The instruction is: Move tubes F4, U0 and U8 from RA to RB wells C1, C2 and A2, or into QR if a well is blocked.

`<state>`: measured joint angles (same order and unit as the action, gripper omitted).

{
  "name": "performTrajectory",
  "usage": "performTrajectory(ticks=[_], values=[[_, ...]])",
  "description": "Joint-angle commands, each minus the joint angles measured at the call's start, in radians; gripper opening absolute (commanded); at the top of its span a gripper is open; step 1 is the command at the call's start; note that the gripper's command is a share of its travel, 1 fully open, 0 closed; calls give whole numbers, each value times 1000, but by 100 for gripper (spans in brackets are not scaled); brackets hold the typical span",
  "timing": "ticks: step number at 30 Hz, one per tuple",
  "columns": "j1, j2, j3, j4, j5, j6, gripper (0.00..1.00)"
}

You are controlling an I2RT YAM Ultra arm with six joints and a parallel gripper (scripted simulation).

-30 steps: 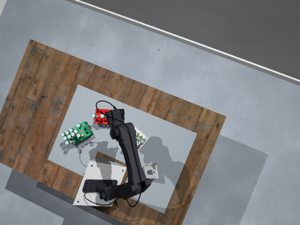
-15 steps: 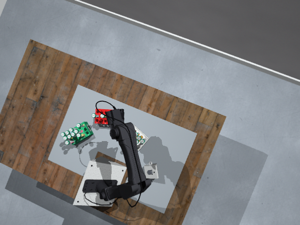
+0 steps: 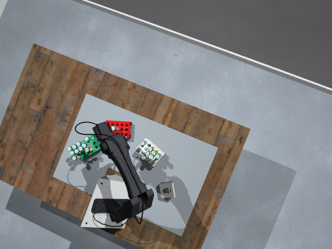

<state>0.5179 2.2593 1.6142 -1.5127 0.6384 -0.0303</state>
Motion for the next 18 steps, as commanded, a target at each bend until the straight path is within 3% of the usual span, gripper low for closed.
performTrajectory(ticks=[1, 5, 13, 18], values=[[62, 29, -29, 48, -39, -95, 30], [114, 68, -24, 74, -67, -167, 30], [160, 113, 7, 95, -96, -129, 30], [103, 196, 151, 36, -56, -167, 30]])
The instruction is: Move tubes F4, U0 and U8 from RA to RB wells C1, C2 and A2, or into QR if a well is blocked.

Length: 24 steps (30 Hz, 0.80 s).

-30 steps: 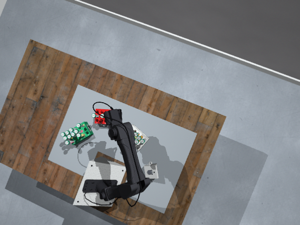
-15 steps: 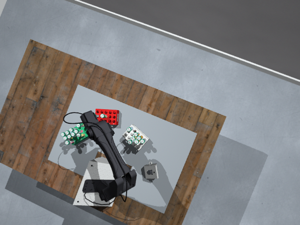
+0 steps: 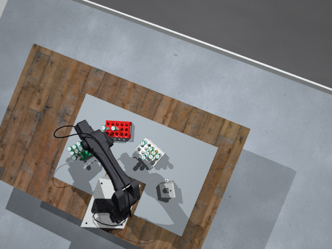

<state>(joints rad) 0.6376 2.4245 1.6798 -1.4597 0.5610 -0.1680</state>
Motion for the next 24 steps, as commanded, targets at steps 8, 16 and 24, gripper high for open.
performTrajectory(ticks=[8, 16, 24], values=[[-50, 187, 369, -93, 50, -84, 30], [-81, 228, 457, -111, 55, -117, 30], [-74, 214, 442, -111, 51, -111, 30]])
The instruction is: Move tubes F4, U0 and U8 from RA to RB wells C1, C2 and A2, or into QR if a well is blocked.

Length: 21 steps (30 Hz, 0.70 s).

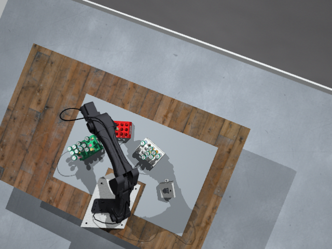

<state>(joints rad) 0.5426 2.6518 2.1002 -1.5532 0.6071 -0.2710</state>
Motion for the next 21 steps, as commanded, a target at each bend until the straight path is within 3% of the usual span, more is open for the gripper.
performTrajectory(ticks=[1, 14, 15, 17, 21], values=[[23, -15, 20, -18, 5, -7, 30], [25, 20, 27, -18, 15, 14, 30], [22, 21, -21, -17, 16, 13, 30], [11, -20, -47, 20, 18, -2, 30], [-12, -26, -80, 51, 23, -12, 30]])
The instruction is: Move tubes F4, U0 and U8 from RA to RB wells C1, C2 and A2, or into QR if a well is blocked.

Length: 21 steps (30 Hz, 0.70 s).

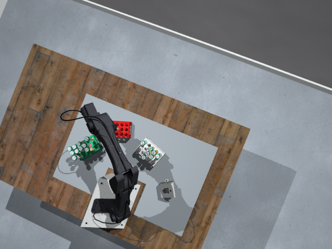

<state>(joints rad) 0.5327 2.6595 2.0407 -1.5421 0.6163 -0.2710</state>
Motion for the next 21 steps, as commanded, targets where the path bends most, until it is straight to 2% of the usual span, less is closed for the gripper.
performTrajectory(ticks=[1, 2, 10, 21], values=[[-2, -33, -20, 40, 14, -12, 30], [16, -34, -26, 48, 15, -15, 30], [-25, -31, -69, 106, 26, -36, 30], [-33, -31, -112, 161, 35, -57, 30]])
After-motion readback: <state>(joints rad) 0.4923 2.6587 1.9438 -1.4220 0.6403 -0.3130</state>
